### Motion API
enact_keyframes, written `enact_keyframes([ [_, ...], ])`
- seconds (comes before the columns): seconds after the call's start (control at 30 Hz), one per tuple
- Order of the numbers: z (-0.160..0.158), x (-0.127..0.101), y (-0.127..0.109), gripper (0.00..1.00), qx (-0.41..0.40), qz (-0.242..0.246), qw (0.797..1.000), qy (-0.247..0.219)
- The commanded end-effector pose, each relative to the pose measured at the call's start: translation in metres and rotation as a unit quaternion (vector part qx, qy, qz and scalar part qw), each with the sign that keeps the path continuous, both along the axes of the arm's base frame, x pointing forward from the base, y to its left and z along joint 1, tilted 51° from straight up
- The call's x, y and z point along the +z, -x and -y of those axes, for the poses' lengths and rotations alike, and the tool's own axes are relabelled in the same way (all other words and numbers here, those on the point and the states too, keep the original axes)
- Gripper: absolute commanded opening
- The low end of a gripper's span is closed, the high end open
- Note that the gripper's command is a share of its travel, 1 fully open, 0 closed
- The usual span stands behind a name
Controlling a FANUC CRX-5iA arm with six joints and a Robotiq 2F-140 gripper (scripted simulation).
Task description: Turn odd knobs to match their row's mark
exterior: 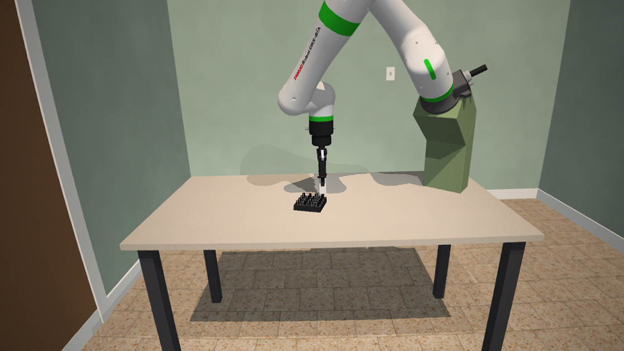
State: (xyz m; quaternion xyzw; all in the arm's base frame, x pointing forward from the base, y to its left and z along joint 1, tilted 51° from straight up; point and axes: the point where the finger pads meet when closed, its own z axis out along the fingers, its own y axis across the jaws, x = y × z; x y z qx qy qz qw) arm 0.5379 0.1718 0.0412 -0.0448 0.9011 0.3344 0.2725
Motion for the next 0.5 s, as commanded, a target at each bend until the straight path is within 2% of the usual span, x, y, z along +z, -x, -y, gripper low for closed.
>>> enact_keyframes([
  [0.0, -0.001, -0.0012, -0.001, 0.12, 0.0, 0.0, 1.0, 0.0],
  [0.47, -0.0031, -0.0031, -0.0025, 0.12, 0.0, 0.0, 1.0, 0.0],
])
